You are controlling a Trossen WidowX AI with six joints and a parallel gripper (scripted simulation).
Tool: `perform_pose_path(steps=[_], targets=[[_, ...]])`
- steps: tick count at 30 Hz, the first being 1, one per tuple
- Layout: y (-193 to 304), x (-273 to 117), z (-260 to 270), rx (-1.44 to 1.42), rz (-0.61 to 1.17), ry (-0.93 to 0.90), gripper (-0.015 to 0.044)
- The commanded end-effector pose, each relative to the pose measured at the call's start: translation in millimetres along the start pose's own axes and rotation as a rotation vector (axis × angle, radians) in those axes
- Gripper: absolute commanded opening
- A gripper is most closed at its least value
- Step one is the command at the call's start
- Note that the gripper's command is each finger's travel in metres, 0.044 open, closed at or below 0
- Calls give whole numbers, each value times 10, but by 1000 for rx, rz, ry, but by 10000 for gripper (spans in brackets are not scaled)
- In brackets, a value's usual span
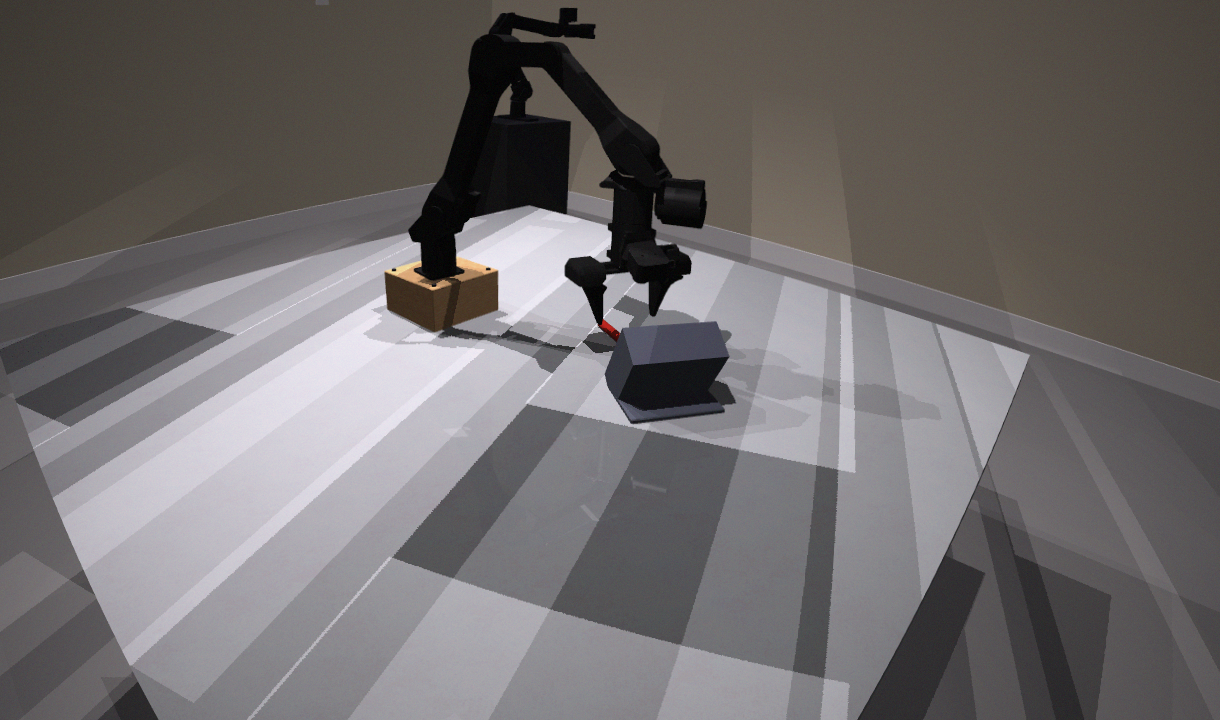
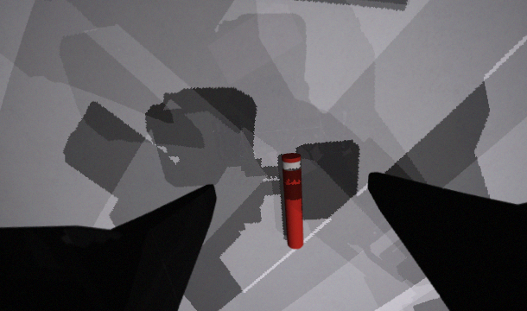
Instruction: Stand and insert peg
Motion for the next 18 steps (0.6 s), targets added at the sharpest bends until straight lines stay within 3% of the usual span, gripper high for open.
perform_pose_path(steps=[1, 18], targets=[[22, 106, -10, 6, 16, 5, 440], [47, 361, -28, 7, 17, 5, 440]])
Point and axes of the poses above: the point midway between the two fingers, 35 mm back from their tips, its own x axis out along the fingers, its own z axis across the jaws, y = z × x, the point moved 7 cm from there along -x, back along the fingers, and after that the axes turned 11 degrees about -x, right-handed, at the moved point
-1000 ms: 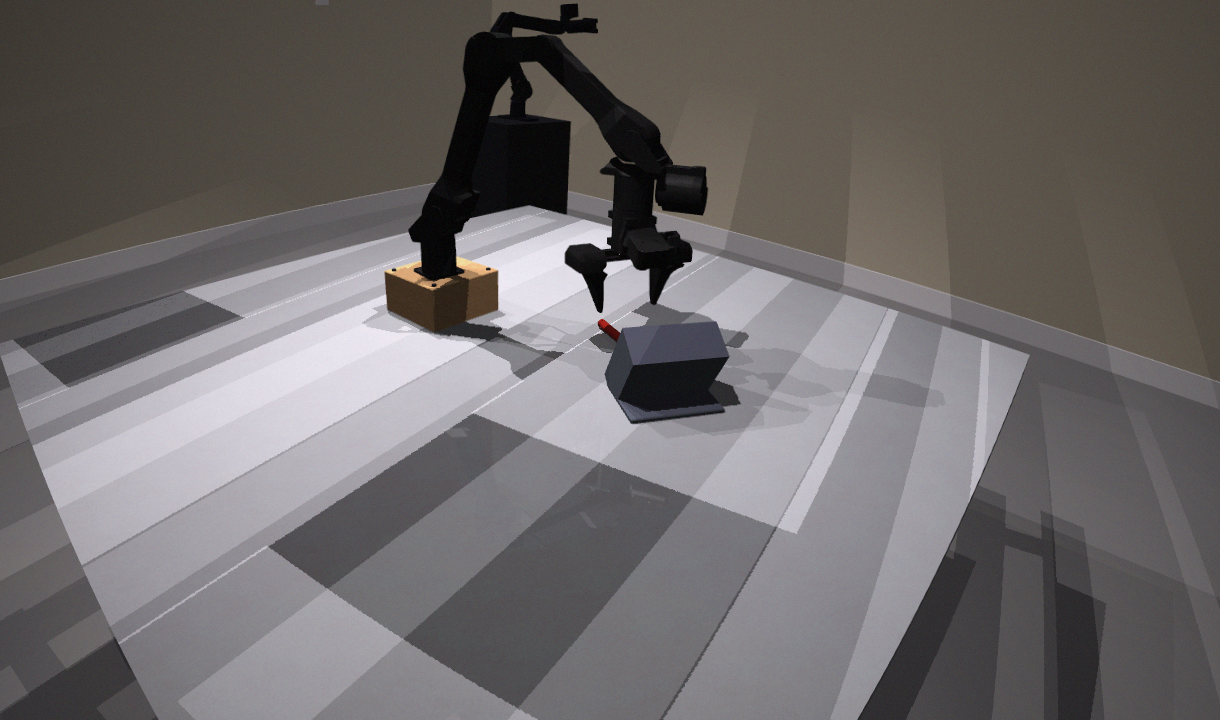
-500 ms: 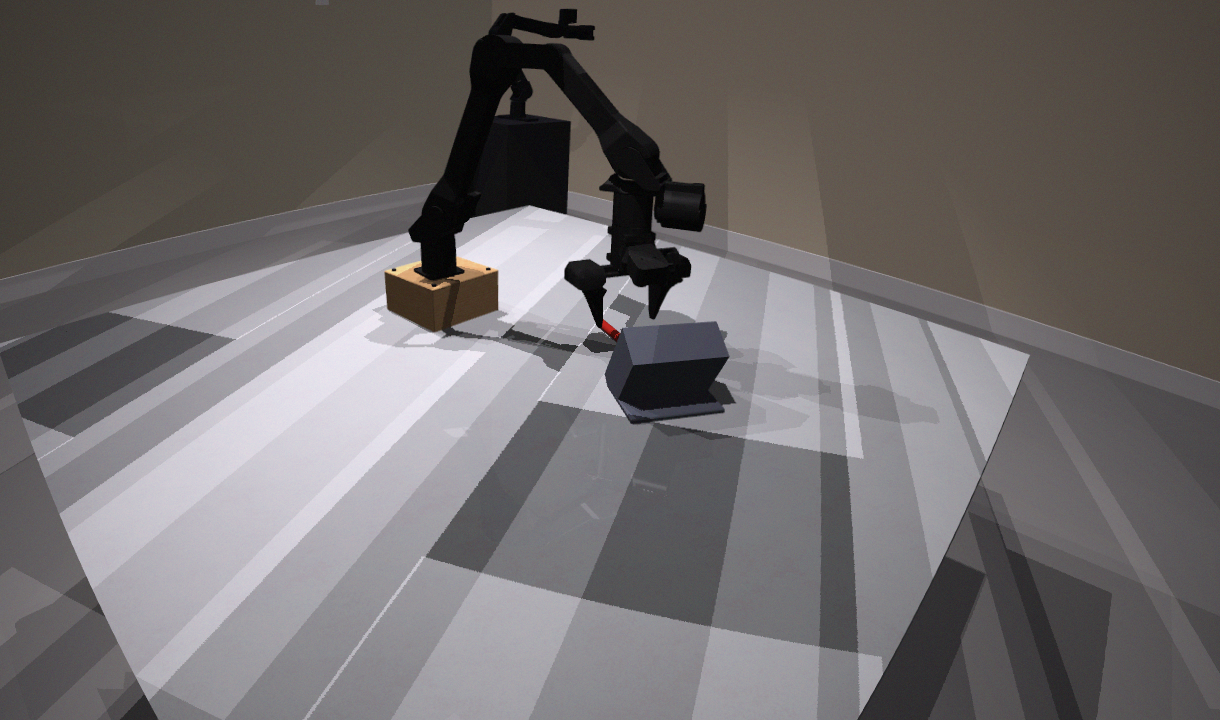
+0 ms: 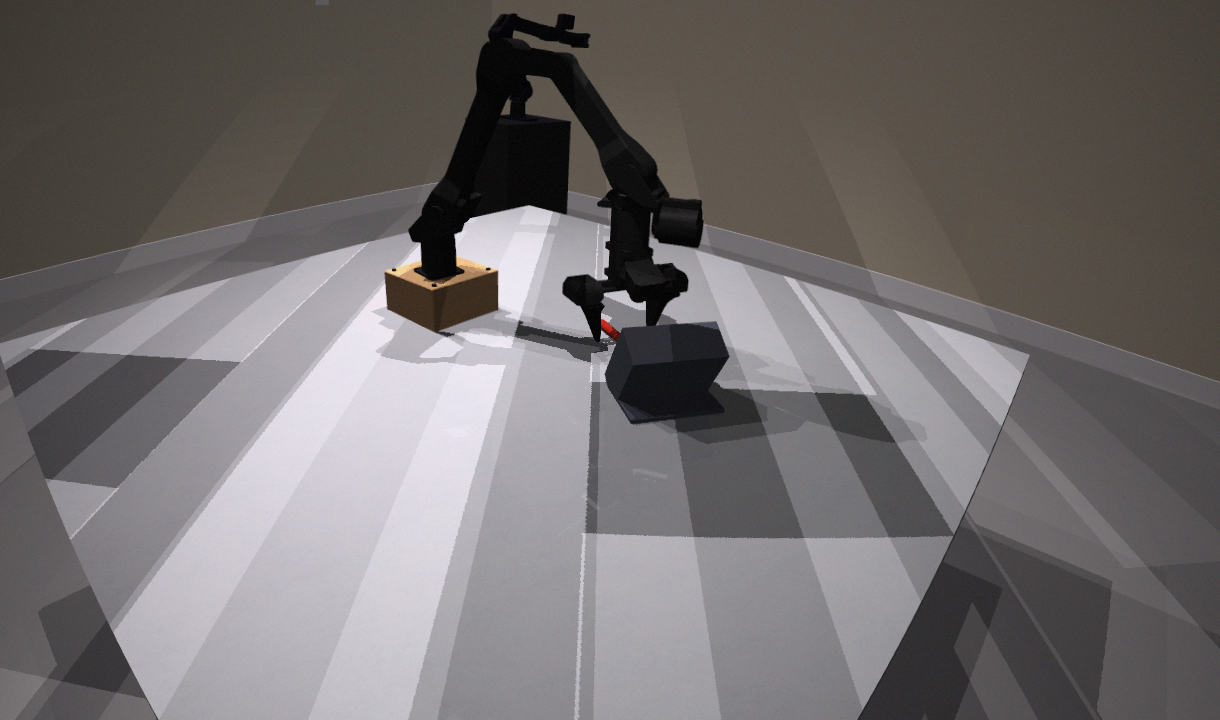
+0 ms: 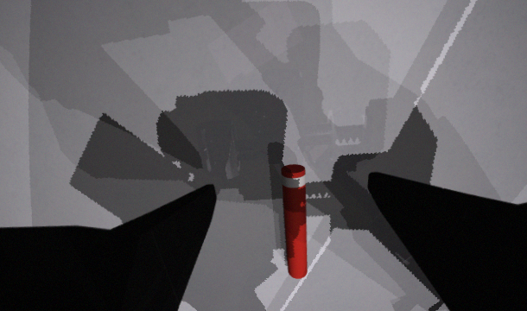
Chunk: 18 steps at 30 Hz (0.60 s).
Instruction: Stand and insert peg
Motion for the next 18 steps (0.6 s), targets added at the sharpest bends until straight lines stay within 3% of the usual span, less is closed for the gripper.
perform_pose_path(steps=[1, 13, 18], targets=[[27, 78, -14, 6, 16, 5, 440], [27, 78, -14, 6, 16, 5, 125], [27, 78, -14, 6, 16, 5, 110]])
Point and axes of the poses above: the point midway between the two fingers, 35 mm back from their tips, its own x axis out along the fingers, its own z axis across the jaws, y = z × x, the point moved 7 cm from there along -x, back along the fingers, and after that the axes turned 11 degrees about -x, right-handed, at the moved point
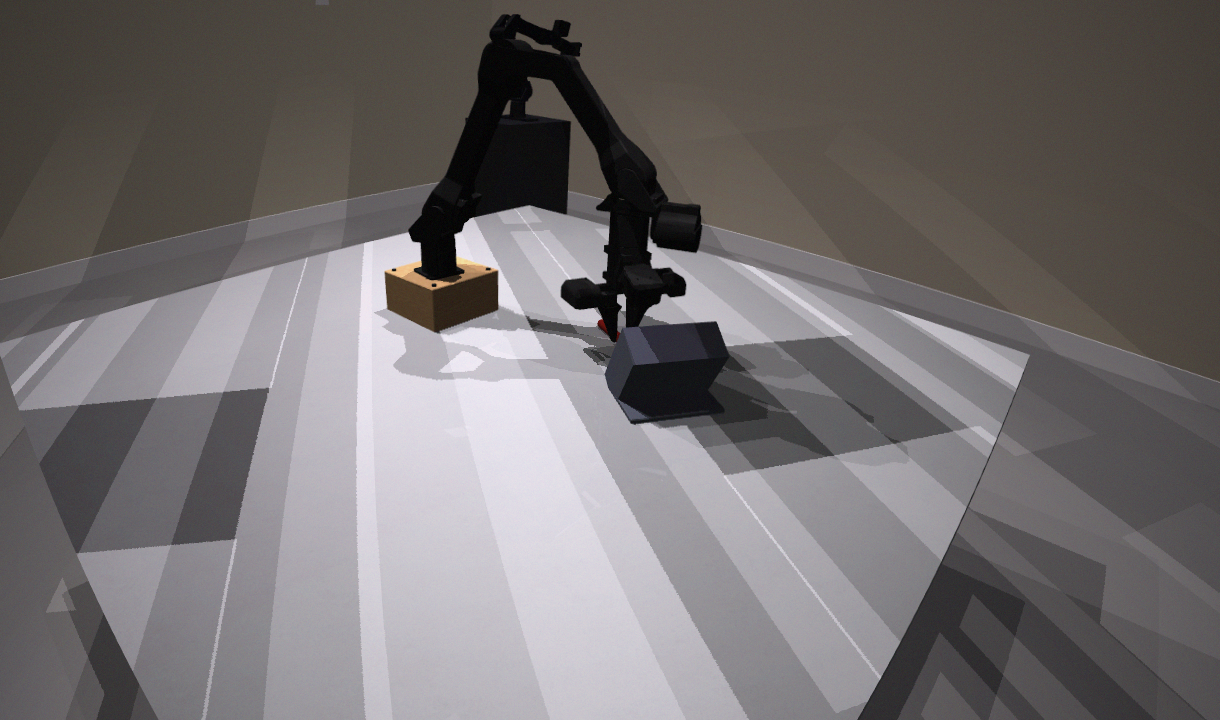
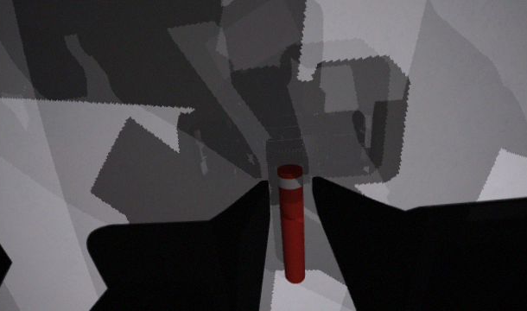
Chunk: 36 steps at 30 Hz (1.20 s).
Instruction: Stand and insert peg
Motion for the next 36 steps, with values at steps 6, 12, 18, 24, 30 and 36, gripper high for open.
perform_pose_path(steps=[6, 12, 18, 24, 30, 36], targets=[[5, 15, 1, 6, 6, -2, 90], [5, 15, 1, 6, 6, -2, 51], [8, 9, 2, 5, 0, -1, 51], [55, -29, 12, 1, -48, 9, 51], [122, -67, 26, 1, -108, 21, 51], [181, -94, 38, 1, -158, 30, 51]])
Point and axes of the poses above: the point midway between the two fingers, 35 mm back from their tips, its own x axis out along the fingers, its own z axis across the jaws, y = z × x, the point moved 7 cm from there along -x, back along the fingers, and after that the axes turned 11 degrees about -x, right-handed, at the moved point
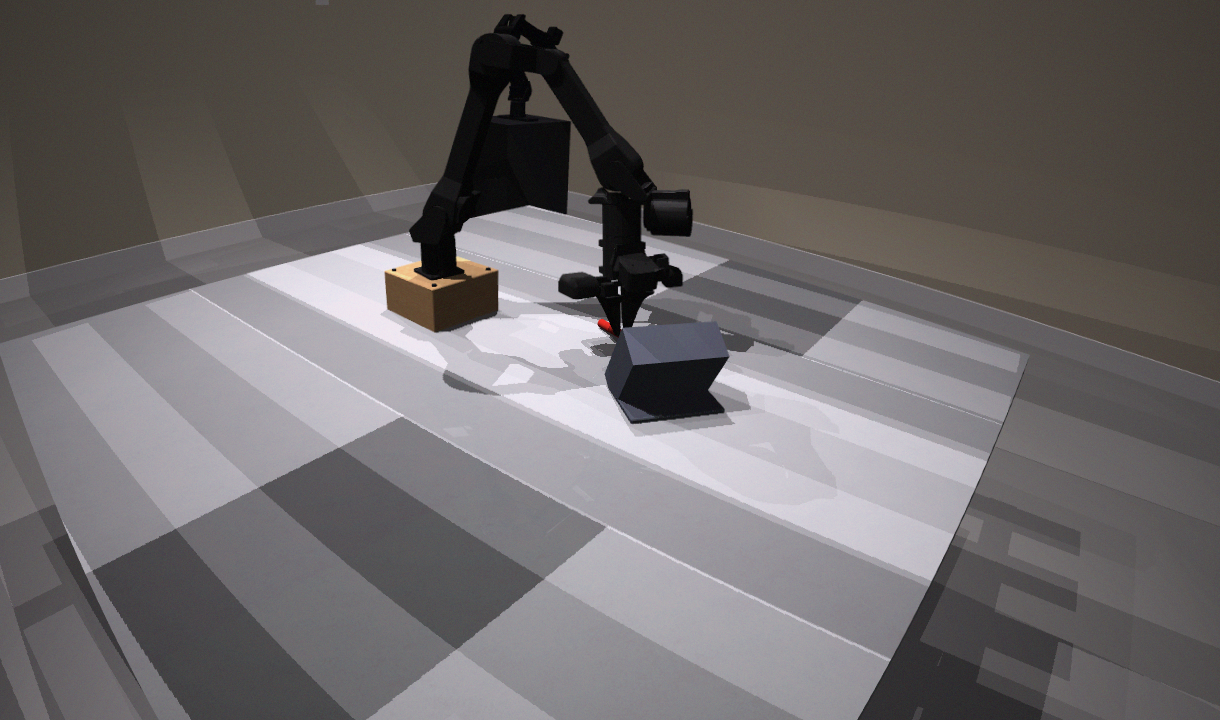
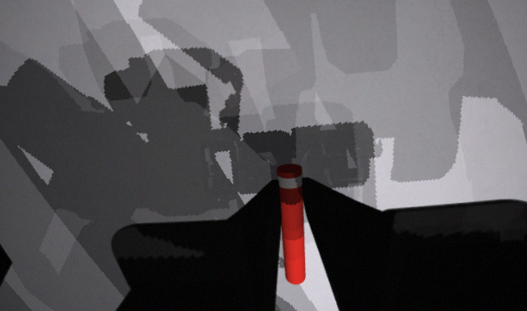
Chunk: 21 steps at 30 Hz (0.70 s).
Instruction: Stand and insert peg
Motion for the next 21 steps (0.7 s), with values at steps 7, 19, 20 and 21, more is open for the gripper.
perform_pose_path(steps=[7, 19, 20, 21], targets=[[99, -65, 13, 5, -87, 17, 51], [218, -120, 37, 5, -188, 37, 51], [228, -124, 40, 5, -197, 39, 51], [238, -127, 42, 5, -205, 40, 51]])
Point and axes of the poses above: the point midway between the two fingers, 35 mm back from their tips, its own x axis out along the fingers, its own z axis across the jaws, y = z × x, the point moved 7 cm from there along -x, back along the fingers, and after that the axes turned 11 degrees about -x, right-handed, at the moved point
